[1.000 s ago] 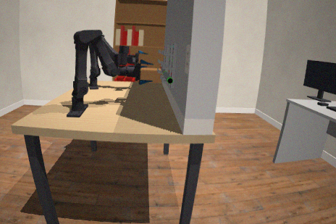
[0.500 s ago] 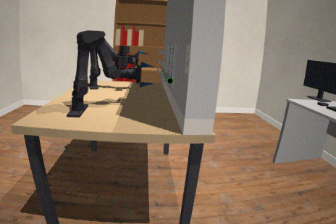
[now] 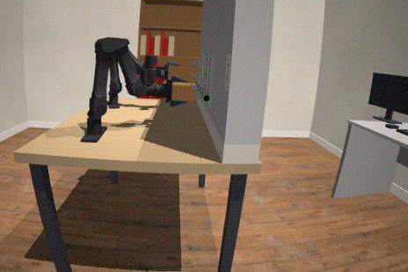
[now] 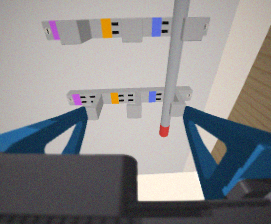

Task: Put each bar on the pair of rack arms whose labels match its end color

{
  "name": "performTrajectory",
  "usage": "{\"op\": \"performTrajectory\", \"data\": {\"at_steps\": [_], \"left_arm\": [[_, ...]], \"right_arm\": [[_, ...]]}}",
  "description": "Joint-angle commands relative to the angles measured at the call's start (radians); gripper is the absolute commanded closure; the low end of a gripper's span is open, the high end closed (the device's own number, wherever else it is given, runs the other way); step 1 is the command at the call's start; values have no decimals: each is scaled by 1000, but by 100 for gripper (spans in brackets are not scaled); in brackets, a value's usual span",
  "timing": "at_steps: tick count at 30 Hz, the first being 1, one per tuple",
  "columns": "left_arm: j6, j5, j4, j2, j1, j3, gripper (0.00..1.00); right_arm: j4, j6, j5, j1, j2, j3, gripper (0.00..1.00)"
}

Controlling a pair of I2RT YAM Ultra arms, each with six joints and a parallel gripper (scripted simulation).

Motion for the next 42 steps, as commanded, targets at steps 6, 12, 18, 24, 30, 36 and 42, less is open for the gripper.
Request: {"op": "performTrajectory", "data": {"at_steps": [6,12,18,24,30,36,42], "left_arm": [[-2,-8,25,-3,-6,15,0],[-2,-8,25,-3,-6,15,0],[-2,-8,25,-3,-6,15,0],[-2,-8,25,-3,-6,15,0],[-2,-8,25,-3,-6,15,0],[-2,-8,25,-3,-6,15,0],[-2,-8,25,-3,-6,15,0]], "right_arm": [[25,3,-13,-15,-2,5,0],[22,3,-25,-26,12,22,0],[17,3,-41,-43,32,47,0],[12,3,-55,-57,50,70,0],[1,3,-68,-70,64,95,0],[-12,3,-83,-85,81,125,0],[-21,3,-93,-94,92,146,0]]}}
